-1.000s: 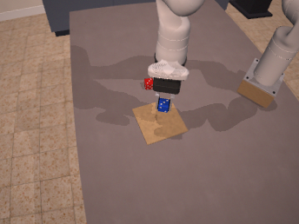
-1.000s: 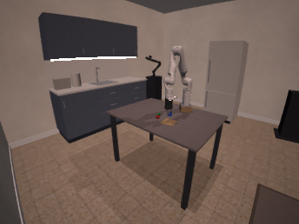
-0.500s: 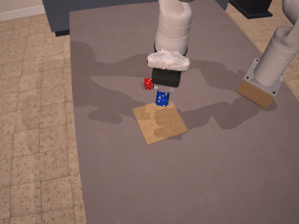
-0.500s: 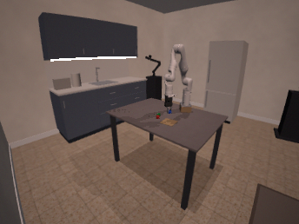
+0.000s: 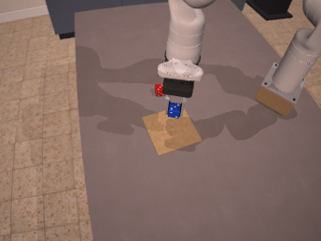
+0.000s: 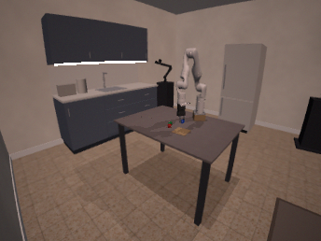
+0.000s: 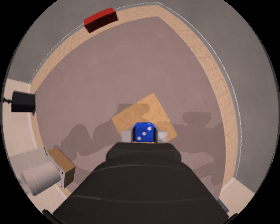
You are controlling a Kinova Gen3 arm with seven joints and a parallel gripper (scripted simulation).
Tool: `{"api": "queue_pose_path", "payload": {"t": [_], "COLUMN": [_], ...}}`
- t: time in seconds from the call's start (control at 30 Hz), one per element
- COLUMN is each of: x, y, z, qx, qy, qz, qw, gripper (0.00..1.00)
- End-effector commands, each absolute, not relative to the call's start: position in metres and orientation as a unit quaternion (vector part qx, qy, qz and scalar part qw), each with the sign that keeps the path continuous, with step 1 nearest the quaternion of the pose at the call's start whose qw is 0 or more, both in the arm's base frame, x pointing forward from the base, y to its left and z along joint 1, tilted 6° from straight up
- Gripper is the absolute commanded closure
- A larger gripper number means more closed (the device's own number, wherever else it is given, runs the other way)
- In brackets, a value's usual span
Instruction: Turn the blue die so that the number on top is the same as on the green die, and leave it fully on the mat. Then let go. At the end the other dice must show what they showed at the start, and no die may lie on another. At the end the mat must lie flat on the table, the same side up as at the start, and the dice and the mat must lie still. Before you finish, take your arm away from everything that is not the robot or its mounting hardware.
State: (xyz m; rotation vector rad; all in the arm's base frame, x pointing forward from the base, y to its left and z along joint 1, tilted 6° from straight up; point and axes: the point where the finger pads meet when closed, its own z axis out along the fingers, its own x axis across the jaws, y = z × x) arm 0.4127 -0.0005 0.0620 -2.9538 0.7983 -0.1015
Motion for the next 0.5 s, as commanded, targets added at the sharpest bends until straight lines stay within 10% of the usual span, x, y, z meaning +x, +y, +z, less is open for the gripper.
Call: {"api": "queue_pose_path", "payload": {"t": [0.0,0.47], "x": [0.4162,0.4156], "y": [0.0,0.0011], "z": [0.0607,0.0594], "qx": [-0.964,-0.962], "qy": [0.262,0.26], "qz": [-0.036,-0.043], "qw": [0.041,0.075], "gripper": [0.43,0.43]}}
